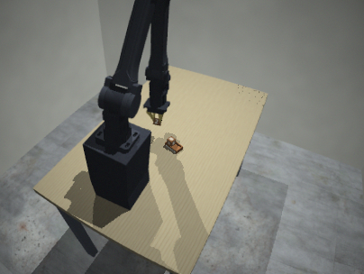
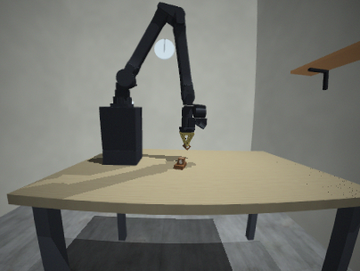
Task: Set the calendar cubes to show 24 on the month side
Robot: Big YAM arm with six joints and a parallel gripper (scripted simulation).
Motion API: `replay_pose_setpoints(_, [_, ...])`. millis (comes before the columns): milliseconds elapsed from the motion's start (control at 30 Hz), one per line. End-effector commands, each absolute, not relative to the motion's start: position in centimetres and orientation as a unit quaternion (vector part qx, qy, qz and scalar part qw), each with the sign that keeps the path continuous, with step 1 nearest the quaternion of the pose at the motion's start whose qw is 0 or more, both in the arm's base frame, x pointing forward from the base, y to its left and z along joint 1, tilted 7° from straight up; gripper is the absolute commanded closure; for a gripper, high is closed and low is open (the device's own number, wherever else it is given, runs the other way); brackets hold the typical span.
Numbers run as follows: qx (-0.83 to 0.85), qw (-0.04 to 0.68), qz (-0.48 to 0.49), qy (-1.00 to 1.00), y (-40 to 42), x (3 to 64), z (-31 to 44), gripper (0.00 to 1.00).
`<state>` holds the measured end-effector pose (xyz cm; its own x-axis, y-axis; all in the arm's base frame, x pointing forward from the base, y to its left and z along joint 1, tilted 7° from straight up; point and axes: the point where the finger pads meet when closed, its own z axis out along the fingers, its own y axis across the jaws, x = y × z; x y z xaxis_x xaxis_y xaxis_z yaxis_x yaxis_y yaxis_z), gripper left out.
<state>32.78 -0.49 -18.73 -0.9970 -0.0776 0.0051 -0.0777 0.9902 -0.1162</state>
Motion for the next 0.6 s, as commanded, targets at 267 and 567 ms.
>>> replay_pose_setpoints(267, [0.028, 0.083, 0.062, -0.994, -0.2, 33.4, -19.0, 0.75])
replay_pose_setpoints(567, [0.025, 0.131, 0.065, -0.989, -0.1, 33.8, -18.5, 0.75])
